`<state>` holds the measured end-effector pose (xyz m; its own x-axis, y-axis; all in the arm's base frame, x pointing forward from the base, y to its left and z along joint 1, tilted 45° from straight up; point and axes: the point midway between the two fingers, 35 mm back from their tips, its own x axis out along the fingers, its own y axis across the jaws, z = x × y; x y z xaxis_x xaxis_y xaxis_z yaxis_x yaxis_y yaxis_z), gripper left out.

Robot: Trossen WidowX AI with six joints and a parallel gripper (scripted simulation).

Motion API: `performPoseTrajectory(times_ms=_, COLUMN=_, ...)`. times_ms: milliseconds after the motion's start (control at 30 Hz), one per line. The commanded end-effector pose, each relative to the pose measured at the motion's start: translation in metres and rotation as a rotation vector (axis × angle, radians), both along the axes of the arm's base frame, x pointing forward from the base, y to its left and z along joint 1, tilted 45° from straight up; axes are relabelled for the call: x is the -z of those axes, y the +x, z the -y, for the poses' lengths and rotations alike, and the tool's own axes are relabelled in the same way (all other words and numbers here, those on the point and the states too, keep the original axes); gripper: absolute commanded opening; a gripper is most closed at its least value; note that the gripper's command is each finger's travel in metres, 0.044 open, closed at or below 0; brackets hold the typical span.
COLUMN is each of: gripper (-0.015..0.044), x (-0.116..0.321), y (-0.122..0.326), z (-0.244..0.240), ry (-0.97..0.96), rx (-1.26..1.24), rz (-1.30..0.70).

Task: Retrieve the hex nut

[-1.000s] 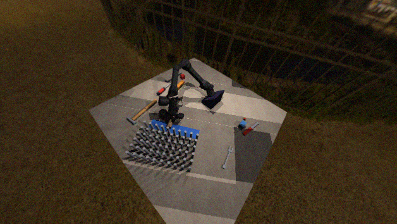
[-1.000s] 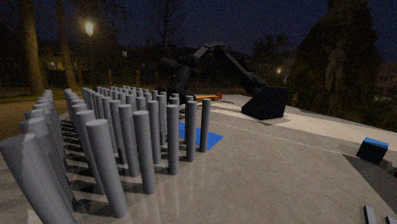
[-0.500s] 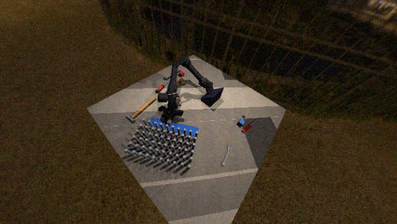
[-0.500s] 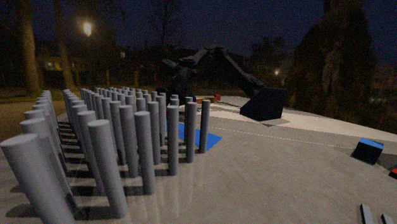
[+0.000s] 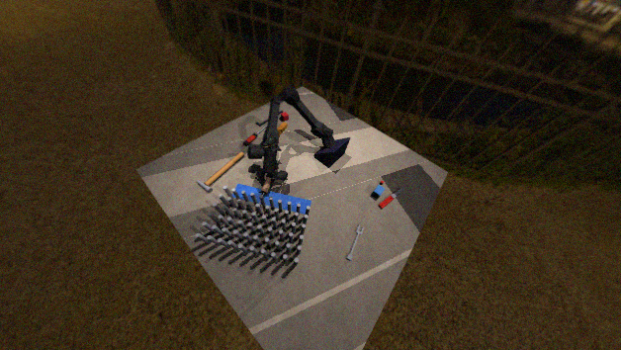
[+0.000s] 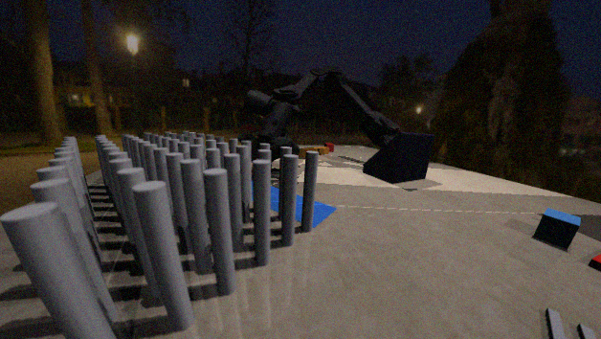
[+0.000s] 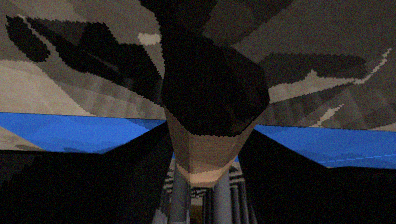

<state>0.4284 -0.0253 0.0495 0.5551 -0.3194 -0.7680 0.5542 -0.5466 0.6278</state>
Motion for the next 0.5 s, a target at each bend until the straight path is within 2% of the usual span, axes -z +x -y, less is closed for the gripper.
performPoseTrajectory(times_ms=0, gripper=0.0000, x=-0.0003, y=-0.0040, z=0.0005, ry=0.002, rx=-0.006, rz=-0.002)
performPoseTrajectory(times_ms=467, gripper=0.0000, x=-0.0034, y=-0.0118, z=0.0049, ry=0.002, rx=-0.006, rz=-0.003)
